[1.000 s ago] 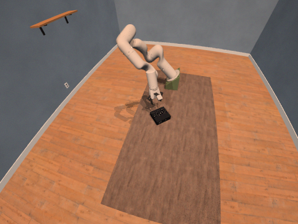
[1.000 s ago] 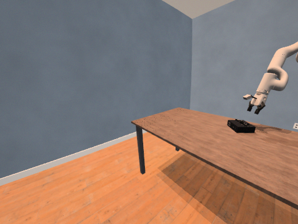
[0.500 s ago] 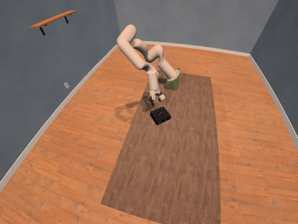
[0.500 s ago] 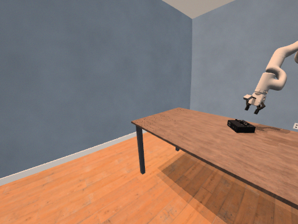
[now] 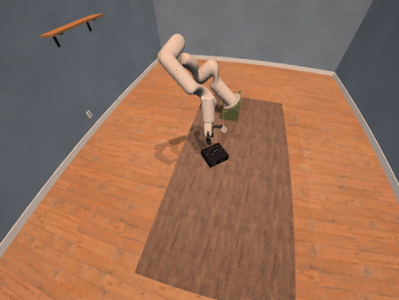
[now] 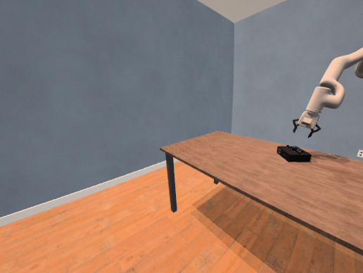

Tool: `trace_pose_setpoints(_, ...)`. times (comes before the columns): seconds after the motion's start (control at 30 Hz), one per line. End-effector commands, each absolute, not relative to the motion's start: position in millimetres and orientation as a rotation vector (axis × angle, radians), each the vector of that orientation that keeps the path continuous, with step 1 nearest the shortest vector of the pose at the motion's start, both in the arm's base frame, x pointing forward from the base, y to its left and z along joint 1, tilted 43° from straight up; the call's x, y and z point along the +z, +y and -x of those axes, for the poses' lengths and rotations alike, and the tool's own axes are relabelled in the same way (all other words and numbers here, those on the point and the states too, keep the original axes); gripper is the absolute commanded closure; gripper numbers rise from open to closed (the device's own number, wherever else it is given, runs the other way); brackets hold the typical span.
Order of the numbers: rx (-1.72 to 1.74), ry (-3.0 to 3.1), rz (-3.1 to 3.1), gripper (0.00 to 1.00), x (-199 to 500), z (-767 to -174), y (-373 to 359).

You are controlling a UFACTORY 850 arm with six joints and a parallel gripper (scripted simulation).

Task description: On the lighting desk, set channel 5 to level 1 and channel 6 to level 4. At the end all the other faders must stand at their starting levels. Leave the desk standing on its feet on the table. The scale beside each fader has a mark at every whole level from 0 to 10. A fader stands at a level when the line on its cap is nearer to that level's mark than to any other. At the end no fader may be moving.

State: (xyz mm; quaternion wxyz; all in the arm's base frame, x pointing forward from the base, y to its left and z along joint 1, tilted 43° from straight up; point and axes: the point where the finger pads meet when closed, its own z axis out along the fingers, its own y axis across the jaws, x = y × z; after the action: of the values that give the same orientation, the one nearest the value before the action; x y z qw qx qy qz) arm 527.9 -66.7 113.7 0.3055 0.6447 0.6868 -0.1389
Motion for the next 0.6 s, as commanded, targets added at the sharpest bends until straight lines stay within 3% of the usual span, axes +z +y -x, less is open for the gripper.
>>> trace_pose_setpoints(0.0, -0.555, 2.053, -1.501, 0.00, 113, -537, -58)
trace_pose_setpoints(0.57, -0.950, 2.644, -0.613, 0.00, 106, -551, -28)
